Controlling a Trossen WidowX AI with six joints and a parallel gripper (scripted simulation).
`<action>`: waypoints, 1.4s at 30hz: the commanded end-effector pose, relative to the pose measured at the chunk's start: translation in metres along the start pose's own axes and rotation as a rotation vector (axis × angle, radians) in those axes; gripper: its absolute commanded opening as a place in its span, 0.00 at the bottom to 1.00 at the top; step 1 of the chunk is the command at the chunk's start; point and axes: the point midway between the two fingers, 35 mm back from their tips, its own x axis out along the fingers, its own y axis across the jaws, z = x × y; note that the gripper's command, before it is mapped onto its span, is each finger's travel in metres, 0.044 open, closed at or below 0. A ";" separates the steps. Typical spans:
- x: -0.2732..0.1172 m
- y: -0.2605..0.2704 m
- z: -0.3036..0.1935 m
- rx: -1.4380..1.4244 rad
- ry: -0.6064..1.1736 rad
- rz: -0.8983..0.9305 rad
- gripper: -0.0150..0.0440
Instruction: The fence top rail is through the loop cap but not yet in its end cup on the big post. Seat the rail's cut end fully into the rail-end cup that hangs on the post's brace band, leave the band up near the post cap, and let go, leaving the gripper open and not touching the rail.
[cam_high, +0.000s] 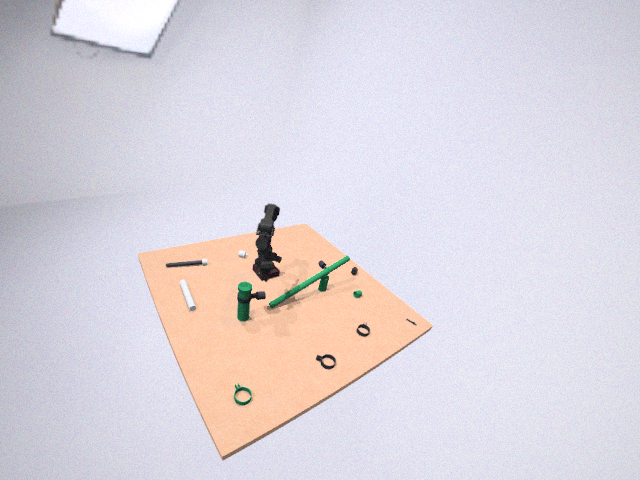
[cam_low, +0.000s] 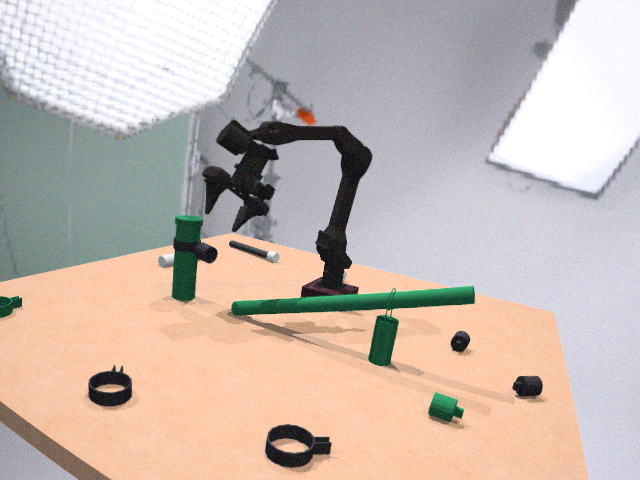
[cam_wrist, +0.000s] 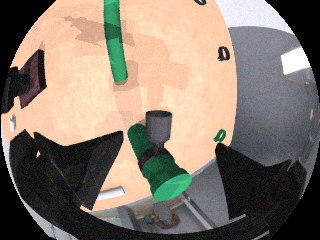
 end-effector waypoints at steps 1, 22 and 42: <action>-0.001 -0.004 -0.004 -0.057 -0.004 -0.014 1.00; 0.048 0.016 -0.006 -0.057 -0.004 -0.015 1.00; 0.081 0.015 -0.006 -0.057 -0.004 -0.017 1.00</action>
